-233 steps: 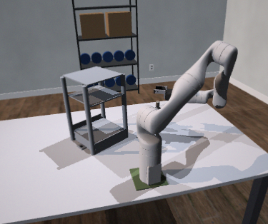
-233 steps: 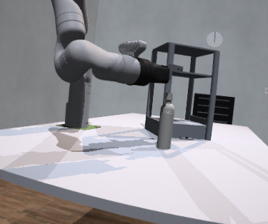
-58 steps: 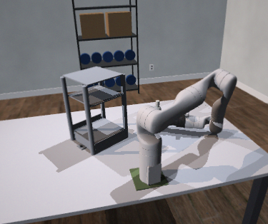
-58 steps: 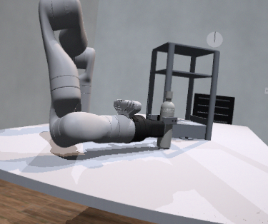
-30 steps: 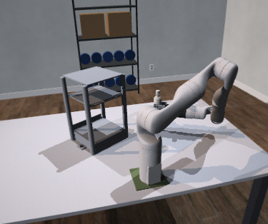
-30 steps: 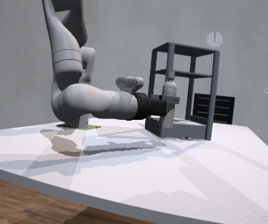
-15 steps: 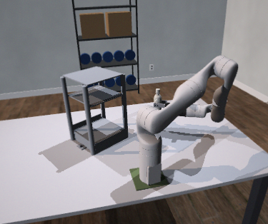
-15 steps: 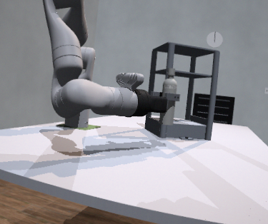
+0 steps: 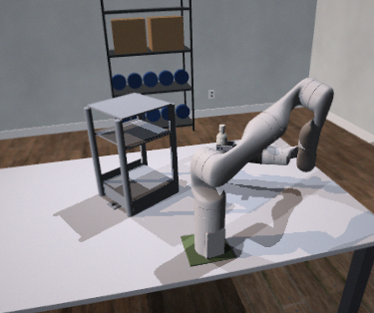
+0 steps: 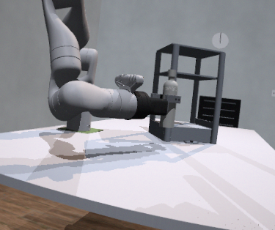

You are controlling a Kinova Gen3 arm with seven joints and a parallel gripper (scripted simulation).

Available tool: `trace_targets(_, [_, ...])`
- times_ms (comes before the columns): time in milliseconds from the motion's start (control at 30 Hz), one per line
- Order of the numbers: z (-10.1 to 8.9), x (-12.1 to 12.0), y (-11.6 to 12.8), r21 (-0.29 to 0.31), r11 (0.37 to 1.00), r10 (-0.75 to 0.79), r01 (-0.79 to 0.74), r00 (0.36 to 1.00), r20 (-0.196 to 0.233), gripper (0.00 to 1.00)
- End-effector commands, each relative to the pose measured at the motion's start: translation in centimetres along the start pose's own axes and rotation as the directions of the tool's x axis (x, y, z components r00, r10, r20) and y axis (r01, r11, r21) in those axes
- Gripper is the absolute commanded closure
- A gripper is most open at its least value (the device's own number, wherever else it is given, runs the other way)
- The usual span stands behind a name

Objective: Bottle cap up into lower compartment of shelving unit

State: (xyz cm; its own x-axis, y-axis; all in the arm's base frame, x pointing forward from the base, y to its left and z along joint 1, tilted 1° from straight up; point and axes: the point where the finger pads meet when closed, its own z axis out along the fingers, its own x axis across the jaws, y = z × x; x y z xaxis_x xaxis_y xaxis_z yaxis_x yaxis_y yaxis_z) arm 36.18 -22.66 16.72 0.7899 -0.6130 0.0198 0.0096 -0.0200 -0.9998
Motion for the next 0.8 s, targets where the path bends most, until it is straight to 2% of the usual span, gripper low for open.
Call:
trace_targets(0, [-0.8, -0.2, -0.1, -0.001, 1.000, -0.002, 0.002, 1.000, -0.007, 1.00])
trace_targets(400, [-2.9, -1.4, -0.1, -0.001, 1.000, -0.002, 0.002, 1.000, -0.007, 1.00])
trace_targets(767, [-3.0, -1.5, -0.1, -0.001, 1.000, -0.002, 0.002, 1.000, -0.007, 1.00])
